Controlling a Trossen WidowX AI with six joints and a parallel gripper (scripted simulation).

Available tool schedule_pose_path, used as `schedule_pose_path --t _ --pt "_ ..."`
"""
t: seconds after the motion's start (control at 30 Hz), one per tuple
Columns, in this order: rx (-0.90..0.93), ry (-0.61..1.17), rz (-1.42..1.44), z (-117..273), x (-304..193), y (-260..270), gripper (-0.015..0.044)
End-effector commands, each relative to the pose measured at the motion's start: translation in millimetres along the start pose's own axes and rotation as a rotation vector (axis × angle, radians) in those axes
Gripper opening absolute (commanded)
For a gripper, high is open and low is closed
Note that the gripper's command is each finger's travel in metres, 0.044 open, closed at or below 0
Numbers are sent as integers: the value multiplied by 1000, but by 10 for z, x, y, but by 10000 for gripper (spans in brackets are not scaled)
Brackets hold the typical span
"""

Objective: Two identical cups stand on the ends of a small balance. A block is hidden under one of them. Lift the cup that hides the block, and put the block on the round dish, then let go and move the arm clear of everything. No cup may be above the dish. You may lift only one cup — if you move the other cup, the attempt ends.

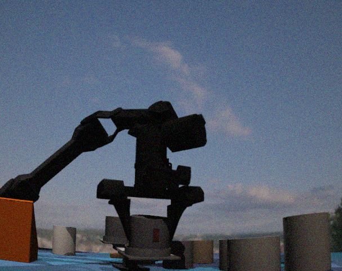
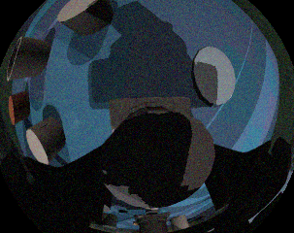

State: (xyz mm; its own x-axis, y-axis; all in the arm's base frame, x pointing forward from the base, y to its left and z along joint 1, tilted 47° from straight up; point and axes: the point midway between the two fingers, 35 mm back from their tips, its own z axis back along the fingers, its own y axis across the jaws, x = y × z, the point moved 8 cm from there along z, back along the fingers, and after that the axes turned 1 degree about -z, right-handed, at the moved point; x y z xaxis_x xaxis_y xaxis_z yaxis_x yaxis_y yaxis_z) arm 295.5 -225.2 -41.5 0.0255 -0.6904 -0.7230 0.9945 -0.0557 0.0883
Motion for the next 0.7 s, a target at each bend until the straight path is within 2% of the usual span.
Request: schedule_pose_path --t 0.0,0.67 --pt "5 -7 2 74 16 12 0" --pt "10 -11 -9 331 28 26 0"
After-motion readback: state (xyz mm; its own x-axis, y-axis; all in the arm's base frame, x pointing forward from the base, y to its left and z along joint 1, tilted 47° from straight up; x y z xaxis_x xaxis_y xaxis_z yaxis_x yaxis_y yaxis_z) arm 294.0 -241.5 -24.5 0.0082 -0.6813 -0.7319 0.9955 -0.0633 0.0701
